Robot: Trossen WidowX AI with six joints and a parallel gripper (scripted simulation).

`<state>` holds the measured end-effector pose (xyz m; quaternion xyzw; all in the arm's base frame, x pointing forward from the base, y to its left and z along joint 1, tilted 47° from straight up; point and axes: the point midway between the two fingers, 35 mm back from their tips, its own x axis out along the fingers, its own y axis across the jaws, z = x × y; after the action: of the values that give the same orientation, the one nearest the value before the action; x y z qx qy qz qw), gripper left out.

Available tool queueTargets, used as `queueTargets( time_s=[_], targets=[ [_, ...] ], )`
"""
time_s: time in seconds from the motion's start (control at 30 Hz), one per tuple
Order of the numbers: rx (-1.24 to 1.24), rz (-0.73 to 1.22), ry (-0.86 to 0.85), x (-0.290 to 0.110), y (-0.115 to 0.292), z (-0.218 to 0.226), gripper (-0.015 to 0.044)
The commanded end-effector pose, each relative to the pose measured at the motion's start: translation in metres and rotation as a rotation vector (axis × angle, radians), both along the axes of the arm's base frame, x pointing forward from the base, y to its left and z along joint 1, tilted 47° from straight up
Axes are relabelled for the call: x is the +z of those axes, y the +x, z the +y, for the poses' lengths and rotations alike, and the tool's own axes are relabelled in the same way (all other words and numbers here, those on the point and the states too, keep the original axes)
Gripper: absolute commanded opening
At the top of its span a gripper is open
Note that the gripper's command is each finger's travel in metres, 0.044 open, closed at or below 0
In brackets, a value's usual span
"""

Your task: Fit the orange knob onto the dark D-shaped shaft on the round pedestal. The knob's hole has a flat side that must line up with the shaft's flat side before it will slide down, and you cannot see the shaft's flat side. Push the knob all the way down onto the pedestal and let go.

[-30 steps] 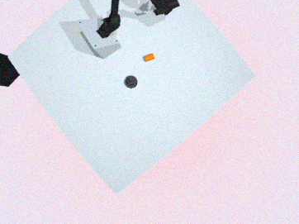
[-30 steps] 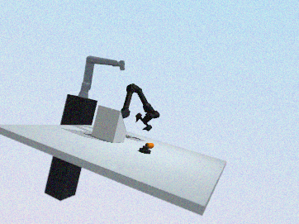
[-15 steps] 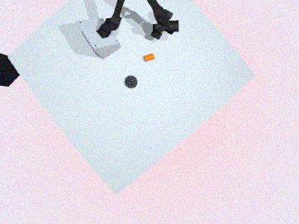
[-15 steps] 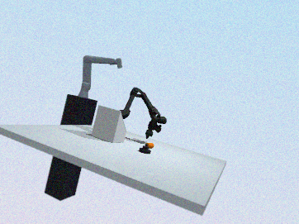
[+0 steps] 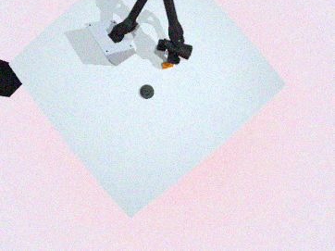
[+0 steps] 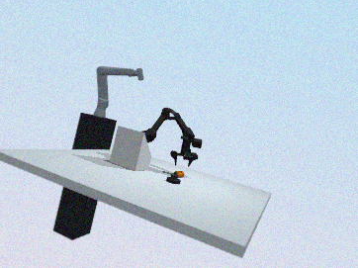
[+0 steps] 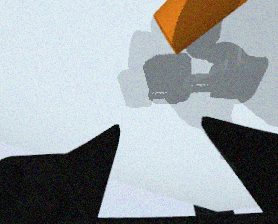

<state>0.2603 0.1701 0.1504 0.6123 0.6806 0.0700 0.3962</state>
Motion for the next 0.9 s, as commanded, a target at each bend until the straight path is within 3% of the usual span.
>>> queueTargets(
  time_s=[0.0, 0.13, 0.87],
  targets=[
    [-0.426, 0.573, -0.005, -0.042, 0.017, -0.058, 0.0440],
    [-0.591, 0.792, 0.019, -0.057, 0.018, -0.082, 0.0440],
    [-0.595, 0.798, 0.021, -0.075, 0.021, -0.066, 0.0440]
  ],
)
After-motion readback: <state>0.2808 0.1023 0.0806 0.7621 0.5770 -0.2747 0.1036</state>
